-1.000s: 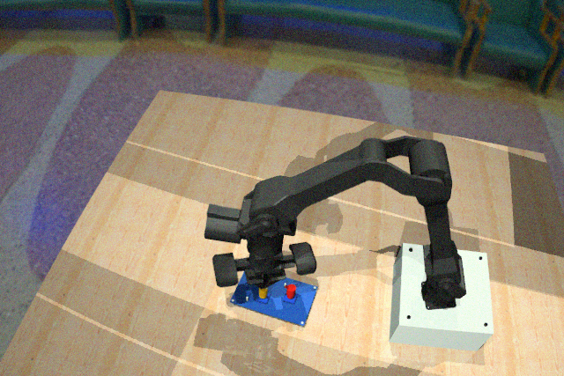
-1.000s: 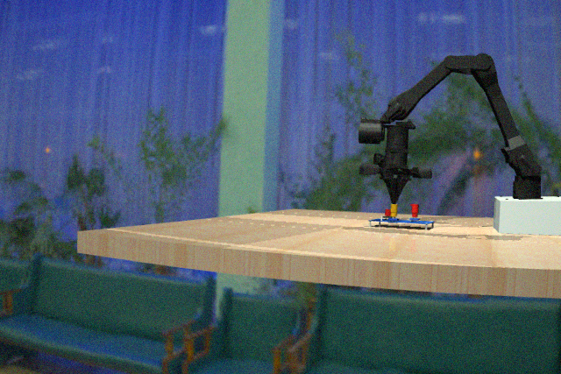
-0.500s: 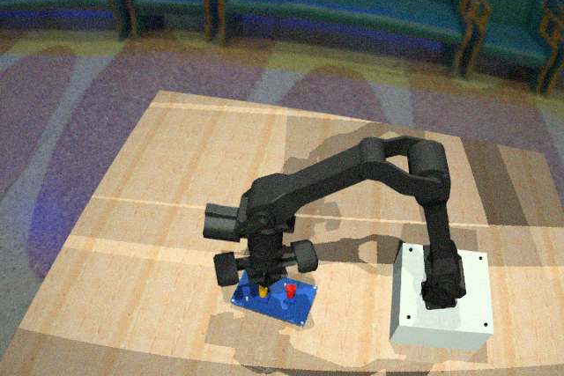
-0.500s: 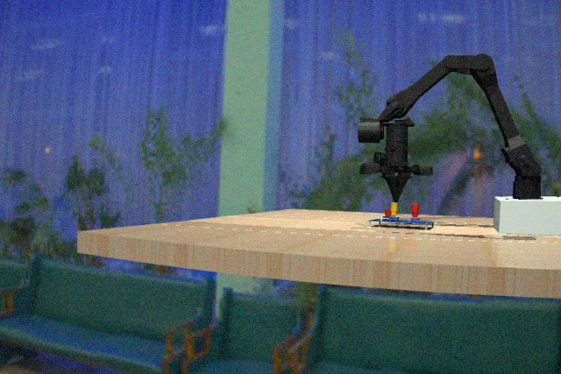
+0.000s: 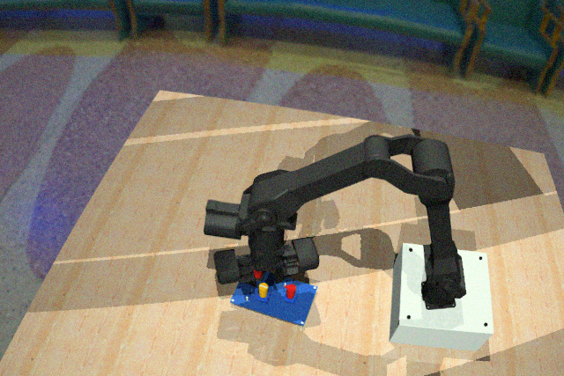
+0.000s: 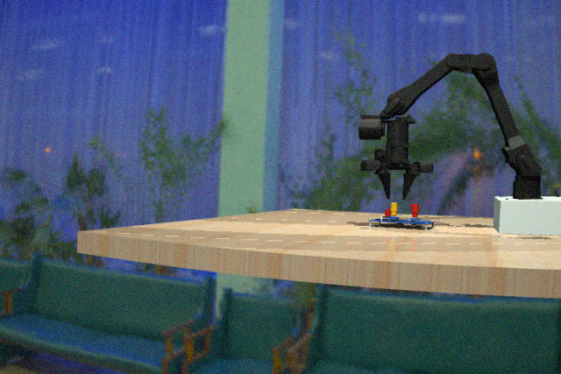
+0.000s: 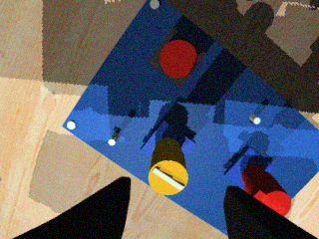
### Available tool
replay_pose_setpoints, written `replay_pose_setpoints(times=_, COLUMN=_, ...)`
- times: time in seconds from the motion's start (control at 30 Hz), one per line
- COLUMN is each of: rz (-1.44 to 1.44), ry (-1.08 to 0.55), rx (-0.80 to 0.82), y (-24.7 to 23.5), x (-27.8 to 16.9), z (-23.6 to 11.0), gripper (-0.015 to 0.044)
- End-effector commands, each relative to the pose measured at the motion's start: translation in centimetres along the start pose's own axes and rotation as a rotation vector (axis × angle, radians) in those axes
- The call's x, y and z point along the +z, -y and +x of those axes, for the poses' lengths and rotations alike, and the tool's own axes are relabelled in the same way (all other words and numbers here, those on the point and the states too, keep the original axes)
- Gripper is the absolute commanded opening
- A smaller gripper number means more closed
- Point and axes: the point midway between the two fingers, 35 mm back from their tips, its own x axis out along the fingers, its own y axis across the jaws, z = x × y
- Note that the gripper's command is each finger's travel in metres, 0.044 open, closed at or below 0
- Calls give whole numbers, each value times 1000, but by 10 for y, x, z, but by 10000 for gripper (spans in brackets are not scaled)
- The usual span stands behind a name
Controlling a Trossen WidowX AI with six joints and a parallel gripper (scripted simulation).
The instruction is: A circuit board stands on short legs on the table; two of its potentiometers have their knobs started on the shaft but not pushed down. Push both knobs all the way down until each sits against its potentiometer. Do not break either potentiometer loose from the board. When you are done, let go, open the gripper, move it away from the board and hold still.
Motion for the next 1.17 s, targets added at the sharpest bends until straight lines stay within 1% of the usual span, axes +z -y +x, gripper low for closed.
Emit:
replay_pose_setpoints(times=0.0, rz=0, ry=-3, rx=-5, y=27, x=-7, z=-11, gripper=315)
replay_pose_setpoints(times=0.17, rz=2, ry=-5, rx=-5, y=87, x=-25, z=-26, gripper=440)
replay_pose_setpoints(times=0.3, rz=3, ry=-6, rx=-5, y=135, x=-40, z=-26, gripper=440)
replay_pose_setpoints(times=0.37, rz=3, ry=-7, rx=-5, y=150, x=-46, z=-24, gripper=440)
replay_pose_setpoints(times=1.13, rz=3, ry=-7, rx=-5, y=152, x=-46, z=-24, gripper=440)
